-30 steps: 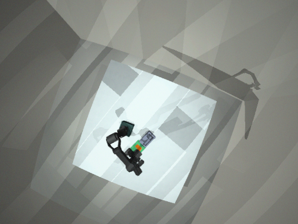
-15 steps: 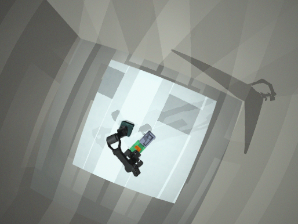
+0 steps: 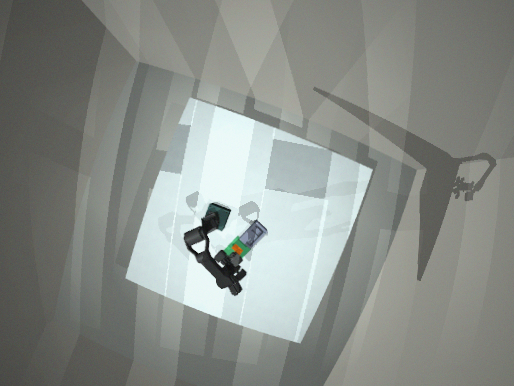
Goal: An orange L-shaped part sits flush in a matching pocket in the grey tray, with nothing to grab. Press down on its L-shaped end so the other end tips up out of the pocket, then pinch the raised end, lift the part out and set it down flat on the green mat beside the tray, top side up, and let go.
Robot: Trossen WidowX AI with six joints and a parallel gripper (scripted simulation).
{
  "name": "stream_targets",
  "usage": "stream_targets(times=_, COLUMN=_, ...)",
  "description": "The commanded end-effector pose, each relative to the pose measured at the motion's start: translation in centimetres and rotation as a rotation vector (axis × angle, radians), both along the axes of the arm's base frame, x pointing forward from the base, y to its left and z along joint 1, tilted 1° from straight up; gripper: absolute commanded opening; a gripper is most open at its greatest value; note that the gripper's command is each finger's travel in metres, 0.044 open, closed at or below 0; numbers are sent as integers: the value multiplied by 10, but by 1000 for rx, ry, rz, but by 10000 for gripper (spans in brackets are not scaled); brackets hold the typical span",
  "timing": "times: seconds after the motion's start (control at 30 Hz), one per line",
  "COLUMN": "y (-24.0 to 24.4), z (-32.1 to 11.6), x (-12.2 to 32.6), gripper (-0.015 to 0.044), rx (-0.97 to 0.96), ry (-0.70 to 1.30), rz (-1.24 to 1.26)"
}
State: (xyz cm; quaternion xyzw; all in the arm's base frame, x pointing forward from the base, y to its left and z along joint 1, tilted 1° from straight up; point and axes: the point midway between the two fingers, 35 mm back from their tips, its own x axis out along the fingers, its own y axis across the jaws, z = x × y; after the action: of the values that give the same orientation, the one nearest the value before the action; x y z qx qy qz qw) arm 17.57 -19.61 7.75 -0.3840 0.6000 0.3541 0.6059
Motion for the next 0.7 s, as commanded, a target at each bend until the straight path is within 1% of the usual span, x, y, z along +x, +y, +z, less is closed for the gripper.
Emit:
stream_targets(times=0.0, y=1, z=-8, x=0, gripper=0, rx=6, ry=3, rz=4)
stream_targets(times=0.67, y=0, z=-40, x=0, gripper=0, rx=6, ry=3, rz=4)
